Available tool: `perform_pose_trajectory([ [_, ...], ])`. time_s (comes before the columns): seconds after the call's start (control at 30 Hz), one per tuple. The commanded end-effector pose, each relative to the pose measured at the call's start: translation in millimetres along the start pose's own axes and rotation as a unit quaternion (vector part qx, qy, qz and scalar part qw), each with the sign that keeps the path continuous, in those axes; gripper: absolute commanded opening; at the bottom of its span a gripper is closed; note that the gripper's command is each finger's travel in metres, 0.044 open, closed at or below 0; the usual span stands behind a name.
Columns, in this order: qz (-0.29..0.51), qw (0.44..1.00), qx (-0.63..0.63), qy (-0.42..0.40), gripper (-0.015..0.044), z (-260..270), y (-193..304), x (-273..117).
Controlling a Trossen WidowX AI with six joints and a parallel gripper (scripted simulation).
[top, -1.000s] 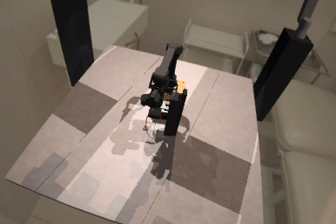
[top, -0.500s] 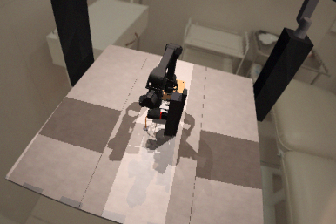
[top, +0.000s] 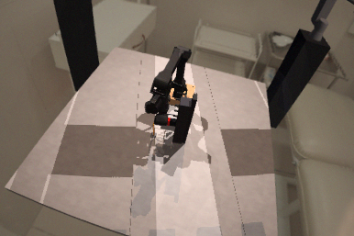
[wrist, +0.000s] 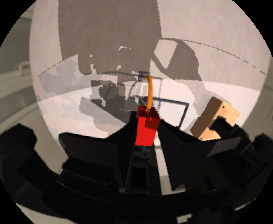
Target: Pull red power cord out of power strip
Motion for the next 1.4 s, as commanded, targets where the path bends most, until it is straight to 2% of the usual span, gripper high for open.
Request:
perform_pose_trajectory([
  [0.0, -0.061, 0.998, 0.028, -0.012, 0.0000, 1, -42, -11],
  [0.1, -0.061, 0.998, 0.028, -0.012, 0.0000, 0, -46, -12],
  [0.27, -0.060, 0.998, 0.028, -0.012, 0.0131, -2, -27, -5],
  [0.53, -0.060, 0.998, 0.028, -0.012, 0.0341, -2, -27, -5],
  [0.67, -0.061, 0.998, 0.028, -0.012, 0.0440, 1, -49, -13],
  [0.83, -0.063, 0.998, 0.028, -0.012, 0.0440, 2, -85, -25],
  [1.37, -0.063, 0.998, 0.028, -0.012, 0.0440, 2, -85, -25],
])
Point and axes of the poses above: the point midway between the two fingers, 35 mm back from their tips, its own x axis out along the fingers, its own z axis across the jaws, y = z × x, the point moved 4 cm from there along -x, back along the fingers, and after that the axes turned 8 degrees about x, right-handed, at the moved point
